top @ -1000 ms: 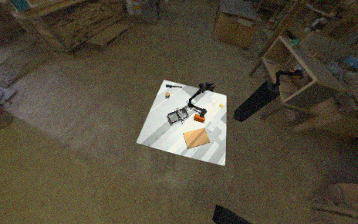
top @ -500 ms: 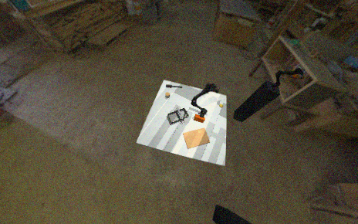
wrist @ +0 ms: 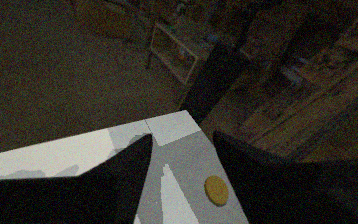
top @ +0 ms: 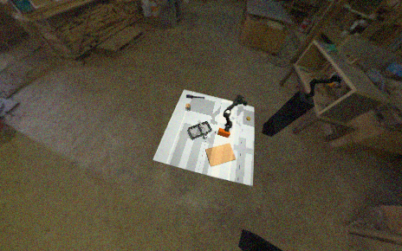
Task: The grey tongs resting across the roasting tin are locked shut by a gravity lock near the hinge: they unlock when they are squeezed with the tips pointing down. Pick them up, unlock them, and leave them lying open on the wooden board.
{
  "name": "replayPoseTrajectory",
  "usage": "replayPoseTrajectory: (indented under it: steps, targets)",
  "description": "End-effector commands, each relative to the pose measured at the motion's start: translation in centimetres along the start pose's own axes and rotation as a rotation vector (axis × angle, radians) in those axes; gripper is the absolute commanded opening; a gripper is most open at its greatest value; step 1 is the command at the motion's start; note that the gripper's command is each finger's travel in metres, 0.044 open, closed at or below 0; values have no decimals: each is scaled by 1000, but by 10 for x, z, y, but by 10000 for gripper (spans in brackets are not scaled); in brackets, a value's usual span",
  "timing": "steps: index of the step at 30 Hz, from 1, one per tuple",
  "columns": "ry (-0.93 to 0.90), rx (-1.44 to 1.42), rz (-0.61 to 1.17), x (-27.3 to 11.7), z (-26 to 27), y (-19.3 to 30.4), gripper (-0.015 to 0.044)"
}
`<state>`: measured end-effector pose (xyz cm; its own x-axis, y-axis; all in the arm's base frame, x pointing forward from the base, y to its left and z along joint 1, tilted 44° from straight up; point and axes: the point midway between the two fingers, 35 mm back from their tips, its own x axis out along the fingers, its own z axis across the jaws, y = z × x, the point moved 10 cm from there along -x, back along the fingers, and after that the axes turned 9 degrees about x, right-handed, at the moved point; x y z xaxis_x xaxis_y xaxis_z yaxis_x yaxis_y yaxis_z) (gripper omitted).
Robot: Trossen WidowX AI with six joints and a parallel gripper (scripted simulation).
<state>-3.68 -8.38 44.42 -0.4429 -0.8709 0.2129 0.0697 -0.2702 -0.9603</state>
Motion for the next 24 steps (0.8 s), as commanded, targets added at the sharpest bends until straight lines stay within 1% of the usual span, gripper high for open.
replayPoseTrajectory:
  steps: [1, 7, 12, 19, 24]
  targets:
    - [-100, -82, 108, 21, 14, 19, 260]
    - [-329, -242, 240, 39, 54, 50, 260]
    - [-546, -416, 325, 40, 98, 79, 260]
    - [-862, -670, 359, 15, 159, 118, 260]
    - [-1072, -851, 331, -17, 195, 141, 260]
